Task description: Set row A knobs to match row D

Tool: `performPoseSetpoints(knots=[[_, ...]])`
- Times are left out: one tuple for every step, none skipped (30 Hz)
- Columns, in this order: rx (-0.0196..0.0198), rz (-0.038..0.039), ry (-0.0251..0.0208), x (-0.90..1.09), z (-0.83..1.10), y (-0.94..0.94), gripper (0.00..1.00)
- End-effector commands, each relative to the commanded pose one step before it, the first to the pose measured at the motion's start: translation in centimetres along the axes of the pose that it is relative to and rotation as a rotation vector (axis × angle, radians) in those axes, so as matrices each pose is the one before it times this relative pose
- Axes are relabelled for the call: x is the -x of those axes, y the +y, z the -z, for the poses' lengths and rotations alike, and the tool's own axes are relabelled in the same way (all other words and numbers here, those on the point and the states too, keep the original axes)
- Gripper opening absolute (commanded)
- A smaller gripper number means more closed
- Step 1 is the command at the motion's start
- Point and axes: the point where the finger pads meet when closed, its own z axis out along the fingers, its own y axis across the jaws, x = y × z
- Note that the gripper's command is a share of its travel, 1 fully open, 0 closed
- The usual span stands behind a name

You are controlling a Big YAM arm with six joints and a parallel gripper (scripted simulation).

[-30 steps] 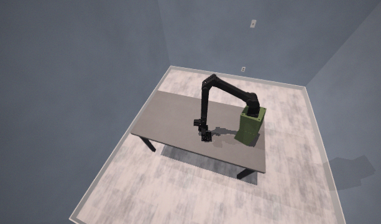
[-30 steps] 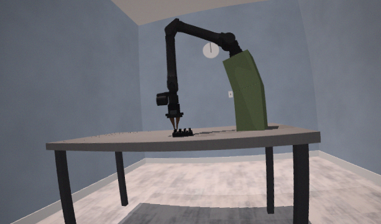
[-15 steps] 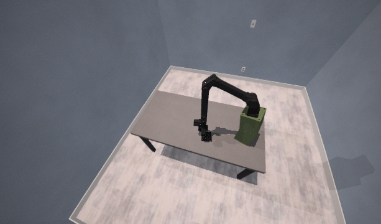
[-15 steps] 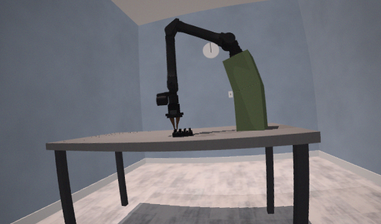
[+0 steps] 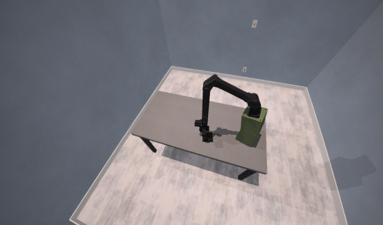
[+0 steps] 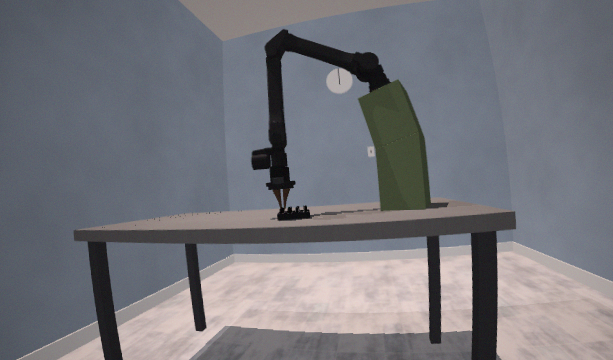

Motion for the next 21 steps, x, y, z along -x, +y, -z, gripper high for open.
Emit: performPoseSetpoints(knots=[[-0.00975, -0.05673, -0.00234, -0.307, -0.133, -0.444, 0.08], [-0.00005, -0.01007, 0.00000, 0.001, 0.001, -0.002, 0.08], [-0.00005, -0.01083, 0.00000, 0.001, 0.000, -0.002, 0.08], [-0.00005, -0.01160, 0.00000, 0.000, 0.000, -0.002, 0.08], [-0.00006, -0.01236, 0.00000, 0.001, 0.001, -0.002, 0.08], [-0.00006, -0.01312, -0.00001, 0.001, 0.001, -0.003, 0.08], [-0.00006, -0.01389, 0.00000, 0.000, 0.001, -0.003, 0.08], [-0.00007, -0.01464, 0.00000, 0.000, 0.001, -0.003, 0.08], [-0.00007, -0.01538, 0.00000, 0.000, 0.001, -0.003, 0.08], [-0.00008, -0.01611, 0.00001, 0.001, 0.001, -0.003, 0.08], [-0.00009, -0.01681, 0.00003, 0.002, 0.001, -0.003, 0.08], [-0.00009, -0.01751, 0.00004, 0.002, 0.001, -0.003, 0.08], [0.00000, 0.00000, 0.00000, 0.000, 0.000, 0.000, 0.08], [0.00000, 0.00000, 0.00000, 0.000, 0.000, 0.000, 0.08], [-0.00013, -0.01804, 0.00007, 0.004, 0.002, -0.004, 0.08], [-0.00009, -0.01894, -0.00001, 0.001, 0.001, -0.004, 0.08], [-0.00018, -0.01961, -0.00003, 0.001, 0.004, -0.008, 0.08], [-0.00023, -0.02026, -0.00004, 0.002, 0.006, -0.011, 0.08], [-0.00016, -0.02087, 0.00004, 0.000, 0.003, -0.007, 0.08], [-0.00025, -0.02147, 0.00002, 0.001, 0.006, -0.012, 0.08], [-0.00024, -0.02204, -0.00001, 0.002, 0.006, -0.011, 0.08]])
